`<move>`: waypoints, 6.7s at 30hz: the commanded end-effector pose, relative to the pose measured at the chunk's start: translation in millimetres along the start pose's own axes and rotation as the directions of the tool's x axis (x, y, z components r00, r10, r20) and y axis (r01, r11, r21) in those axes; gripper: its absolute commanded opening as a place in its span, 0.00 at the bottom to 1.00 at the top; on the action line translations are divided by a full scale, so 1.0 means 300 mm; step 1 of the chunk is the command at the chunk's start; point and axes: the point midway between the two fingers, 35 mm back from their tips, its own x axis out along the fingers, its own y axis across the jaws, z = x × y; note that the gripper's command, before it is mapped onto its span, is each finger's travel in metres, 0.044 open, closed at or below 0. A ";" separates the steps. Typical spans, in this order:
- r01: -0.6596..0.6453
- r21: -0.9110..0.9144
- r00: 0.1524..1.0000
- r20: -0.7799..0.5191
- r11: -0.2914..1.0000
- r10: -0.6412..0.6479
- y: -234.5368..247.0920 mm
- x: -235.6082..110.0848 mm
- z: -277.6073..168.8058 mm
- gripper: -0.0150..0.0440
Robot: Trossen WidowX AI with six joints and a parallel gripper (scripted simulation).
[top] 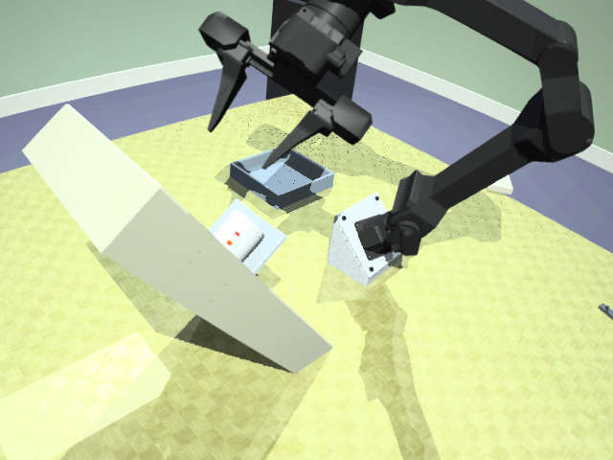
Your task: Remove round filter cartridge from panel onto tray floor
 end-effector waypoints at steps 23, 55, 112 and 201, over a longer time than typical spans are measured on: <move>-0.015 0.612 0.978 -0.154 0.791 0.138 0.131 0.144 -0.130 0.77; -0.012 0.607 0.979 -0.156 0.795 0.134 0.142 0.236 -0.143 0.59; 0.013 0.626 0.978 -0.169 0.780 0.119 -0.166 -0.038 -0.201 0.25; 0.660 0.441 0.569 -0.822 -0.609 0.021 0.092 -0.109 -1.564 0.30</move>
